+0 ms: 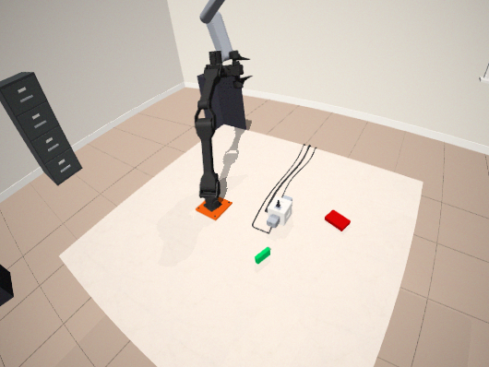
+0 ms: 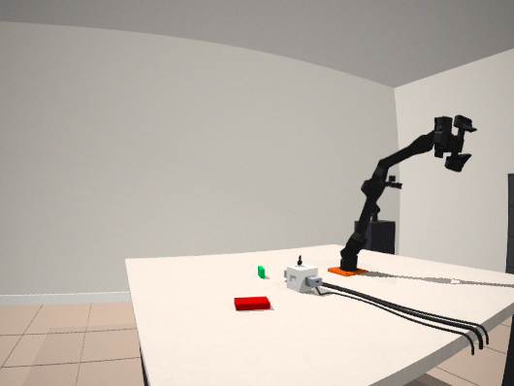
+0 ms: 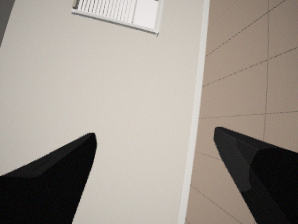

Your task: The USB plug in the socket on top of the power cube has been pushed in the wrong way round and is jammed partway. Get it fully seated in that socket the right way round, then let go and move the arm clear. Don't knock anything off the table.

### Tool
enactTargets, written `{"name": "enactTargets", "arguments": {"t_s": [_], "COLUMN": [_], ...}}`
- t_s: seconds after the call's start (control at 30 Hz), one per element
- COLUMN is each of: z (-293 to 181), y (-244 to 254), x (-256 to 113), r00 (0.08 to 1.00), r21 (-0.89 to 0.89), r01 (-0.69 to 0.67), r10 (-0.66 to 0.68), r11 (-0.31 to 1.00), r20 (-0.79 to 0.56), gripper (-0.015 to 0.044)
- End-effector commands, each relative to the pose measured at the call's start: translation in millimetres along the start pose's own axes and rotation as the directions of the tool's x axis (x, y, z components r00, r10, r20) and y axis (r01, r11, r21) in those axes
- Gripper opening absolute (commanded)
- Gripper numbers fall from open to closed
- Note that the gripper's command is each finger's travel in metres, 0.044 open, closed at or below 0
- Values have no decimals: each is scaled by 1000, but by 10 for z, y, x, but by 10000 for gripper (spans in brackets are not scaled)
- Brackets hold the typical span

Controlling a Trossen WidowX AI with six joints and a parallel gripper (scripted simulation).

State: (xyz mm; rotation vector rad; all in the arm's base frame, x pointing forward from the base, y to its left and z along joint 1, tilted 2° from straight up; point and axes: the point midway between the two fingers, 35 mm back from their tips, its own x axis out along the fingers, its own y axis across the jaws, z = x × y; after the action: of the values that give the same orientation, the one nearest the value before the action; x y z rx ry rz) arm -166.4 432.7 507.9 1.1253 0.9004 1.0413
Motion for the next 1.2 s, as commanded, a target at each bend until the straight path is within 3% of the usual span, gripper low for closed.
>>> {"name": "enactTargets", "arguments": {"t_s": [0.0,0.13,0.33,0.6,0.9,1.17], "z": [10,256,1133,2533,3789,4329], "y": [-7,-189,-915,-1991,-3287,-4156], "x": [10,235,798,957,282,-836], "r00": [1000,998,958,786,447,170], "r21": [-2,-40,-92,10,353,704], "r01": [2,53,269,572,786,701], "r10": [-2,-52,-257,-552,-862,-985], "r11": [1000,998,959,820,507,113], "r20": [1,25,131,278,240,-11], "gripper": [426,440,440,440,440,440]}}
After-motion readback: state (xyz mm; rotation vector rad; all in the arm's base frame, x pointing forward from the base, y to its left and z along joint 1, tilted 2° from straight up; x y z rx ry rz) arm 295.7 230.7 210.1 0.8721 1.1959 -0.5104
